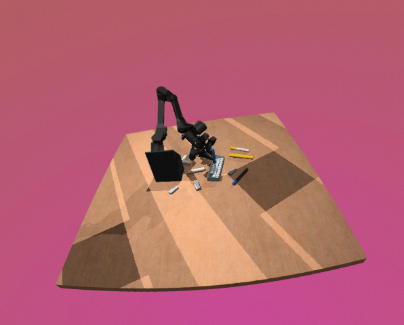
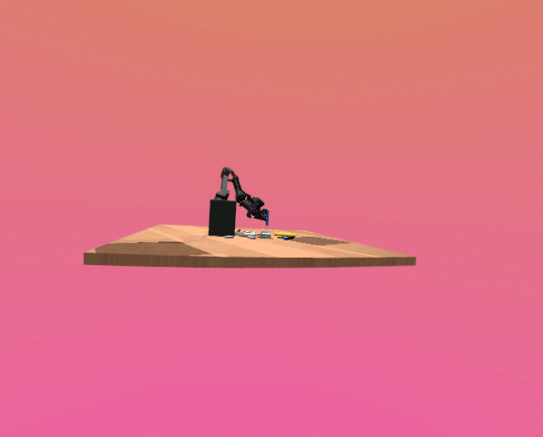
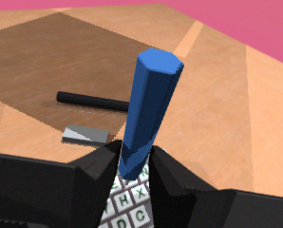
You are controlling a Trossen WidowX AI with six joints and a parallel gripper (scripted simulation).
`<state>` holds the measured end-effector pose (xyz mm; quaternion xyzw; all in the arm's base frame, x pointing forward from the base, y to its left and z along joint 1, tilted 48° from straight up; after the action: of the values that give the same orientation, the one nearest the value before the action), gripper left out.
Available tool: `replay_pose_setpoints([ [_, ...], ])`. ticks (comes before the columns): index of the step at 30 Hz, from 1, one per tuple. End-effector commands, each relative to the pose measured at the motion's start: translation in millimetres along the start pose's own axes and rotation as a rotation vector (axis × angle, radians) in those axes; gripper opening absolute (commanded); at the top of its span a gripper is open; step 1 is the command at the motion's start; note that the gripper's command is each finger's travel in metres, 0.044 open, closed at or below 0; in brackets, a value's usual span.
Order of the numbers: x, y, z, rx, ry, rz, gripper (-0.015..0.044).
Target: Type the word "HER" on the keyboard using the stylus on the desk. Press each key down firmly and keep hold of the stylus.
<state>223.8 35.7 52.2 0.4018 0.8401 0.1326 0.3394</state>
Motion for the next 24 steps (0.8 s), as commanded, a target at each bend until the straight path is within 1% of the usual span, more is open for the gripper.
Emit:
replay_pose_setpoints([
  [1, -6, 5, 4, -0.002, -0.002, 0.0, 0.0],
  [6, -12, 9, 8, -0.003, -0.002, -0.002, 0.0],
  [15, 5, 12, 17, -0.003, -0.001, -0.002, 0.0],
  [20, 6, 12, 17, -0.003, -0.001, -0.002, 0.0],
  [23, 5, 14, 18, -0.003, -0.001, -0.001, 0.0079],
  [24, 4, 14, 19, -0.003, 0.0, -0.001, 0.0081],
])
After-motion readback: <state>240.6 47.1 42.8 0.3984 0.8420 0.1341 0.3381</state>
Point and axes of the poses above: the point midway between the two fingers, 35 mm back from their tips, its own z axis out along the fingers, its own y axis across the jaws, x = y × z, the point moved 9 cm from there along -z, back along the fingers, and after that the axes turned 12 degrees about -z, right-handed, at the moved point
